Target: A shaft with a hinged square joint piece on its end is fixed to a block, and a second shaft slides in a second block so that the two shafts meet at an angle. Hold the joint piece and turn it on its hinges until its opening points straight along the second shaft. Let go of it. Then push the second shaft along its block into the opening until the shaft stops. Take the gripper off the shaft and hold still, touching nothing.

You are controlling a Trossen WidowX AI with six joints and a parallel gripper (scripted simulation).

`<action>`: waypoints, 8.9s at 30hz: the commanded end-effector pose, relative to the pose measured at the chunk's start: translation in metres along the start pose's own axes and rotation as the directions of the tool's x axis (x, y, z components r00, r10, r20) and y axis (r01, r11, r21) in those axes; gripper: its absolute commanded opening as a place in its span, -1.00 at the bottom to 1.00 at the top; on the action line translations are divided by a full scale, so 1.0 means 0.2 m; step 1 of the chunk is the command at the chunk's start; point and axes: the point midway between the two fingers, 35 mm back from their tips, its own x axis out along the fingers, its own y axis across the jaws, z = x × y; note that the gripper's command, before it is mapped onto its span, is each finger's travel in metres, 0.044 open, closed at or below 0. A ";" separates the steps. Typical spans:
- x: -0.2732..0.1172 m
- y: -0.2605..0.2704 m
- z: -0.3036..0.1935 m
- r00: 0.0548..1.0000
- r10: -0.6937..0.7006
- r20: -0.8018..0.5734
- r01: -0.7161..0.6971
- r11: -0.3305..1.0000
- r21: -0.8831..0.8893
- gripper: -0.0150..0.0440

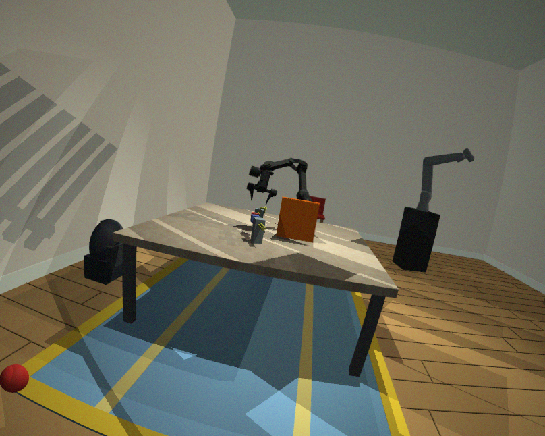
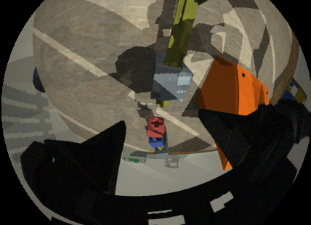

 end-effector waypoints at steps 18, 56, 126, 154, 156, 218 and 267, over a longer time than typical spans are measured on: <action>-0.20 -0.06 0.44 0.976 -0.029 0.215 0.152 0.800 -0.580 1.00; -0.37 -0.26 0.89 0.900 -0.134 0.416 0.412 0.574 -0.708 1.00; 0.00 -0.33 1.07 0.897 -0.151 0.416 0.040 0.964 0.265 0.02; 0.00 -0.33 1.07 0.895 -0.152 0.419 0.038 0.963 0.267 -0.26; 0.00 -0.33 1.07 0.895 -0.152 0.419 0.038 0.963 0.267 -0.26; 0.00 -0.33 1.07 0.895 -0.152 0.419 0.038 0.963 0.267 -0.26; 0.00 -0.33 1.07 0.895 -0.152 0.419 0.038 0.963 0.267 -0.26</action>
